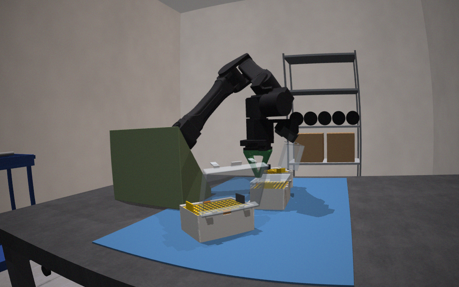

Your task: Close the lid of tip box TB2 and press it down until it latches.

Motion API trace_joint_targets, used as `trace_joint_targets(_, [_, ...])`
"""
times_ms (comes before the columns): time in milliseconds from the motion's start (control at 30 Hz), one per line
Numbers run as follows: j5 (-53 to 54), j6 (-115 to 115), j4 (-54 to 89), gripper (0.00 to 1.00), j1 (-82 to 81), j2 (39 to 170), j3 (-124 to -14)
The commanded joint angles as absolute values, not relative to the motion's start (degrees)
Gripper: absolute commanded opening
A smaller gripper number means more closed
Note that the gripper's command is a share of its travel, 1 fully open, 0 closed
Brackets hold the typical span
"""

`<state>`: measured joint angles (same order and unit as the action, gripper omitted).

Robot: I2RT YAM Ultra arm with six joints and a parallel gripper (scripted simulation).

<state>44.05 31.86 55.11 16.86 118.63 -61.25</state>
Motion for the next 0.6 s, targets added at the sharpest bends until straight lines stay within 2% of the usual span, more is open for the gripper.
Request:
trace_joint_targets(0, [44.6,31.7,51.8,0.00,15.7,119.0,-60.4])
trace_joint_targets(567, [43.4,35.7,58.6,0.00,18.8,118.3,-63.8])
